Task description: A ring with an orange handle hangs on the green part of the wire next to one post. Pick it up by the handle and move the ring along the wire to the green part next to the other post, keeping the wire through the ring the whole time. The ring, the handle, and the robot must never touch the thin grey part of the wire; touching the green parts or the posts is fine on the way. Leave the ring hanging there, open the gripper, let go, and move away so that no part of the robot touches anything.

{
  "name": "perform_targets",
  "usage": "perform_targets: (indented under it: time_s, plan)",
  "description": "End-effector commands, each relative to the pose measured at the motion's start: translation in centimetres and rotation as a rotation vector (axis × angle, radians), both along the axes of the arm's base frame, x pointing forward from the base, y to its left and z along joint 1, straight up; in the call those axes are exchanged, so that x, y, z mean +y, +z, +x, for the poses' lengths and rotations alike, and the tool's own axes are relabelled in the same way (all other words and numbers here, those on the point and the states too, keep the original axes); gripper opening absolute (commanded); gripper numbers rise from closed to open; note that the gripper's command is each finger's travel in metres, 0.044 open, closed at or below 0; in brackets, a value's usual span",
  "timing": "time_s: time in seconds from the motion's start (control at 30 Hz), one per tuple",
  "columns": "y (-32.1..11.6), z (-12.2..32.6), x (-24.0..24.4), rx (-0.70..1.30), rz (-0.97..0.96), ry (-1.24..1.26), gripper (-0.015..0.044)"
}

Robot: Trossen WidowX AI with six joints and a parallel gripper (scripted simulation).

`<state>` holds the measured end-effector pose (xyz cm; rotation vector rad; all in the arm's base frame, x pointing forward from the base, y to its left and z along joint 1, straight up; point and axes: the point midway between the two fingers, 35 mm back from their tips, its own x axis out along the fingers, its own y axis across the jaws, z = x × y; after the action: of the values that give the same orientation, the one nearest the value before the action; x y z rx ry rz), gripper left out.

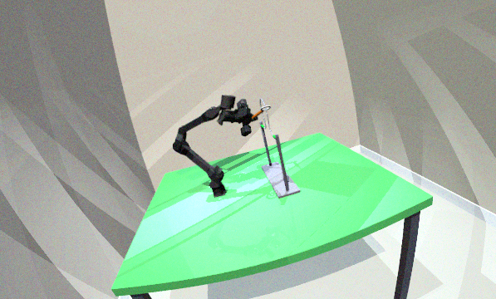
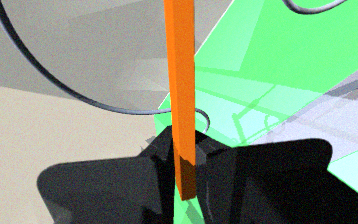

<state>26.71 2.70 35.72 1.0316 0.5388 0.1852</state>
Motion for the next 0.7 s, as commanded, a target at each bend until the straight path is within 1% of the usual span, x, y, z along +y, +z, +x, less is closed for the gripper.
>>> perform_targets:
  time_s: [0.0, 0.67]
  plan:
    - [0.29, -0.01, -0.05, -0.012, -0.043, 0.000, -0.0150]
    - [-0.22, 0.00, -0.38, -0.014, -0.217, -0.004, -0.0150]
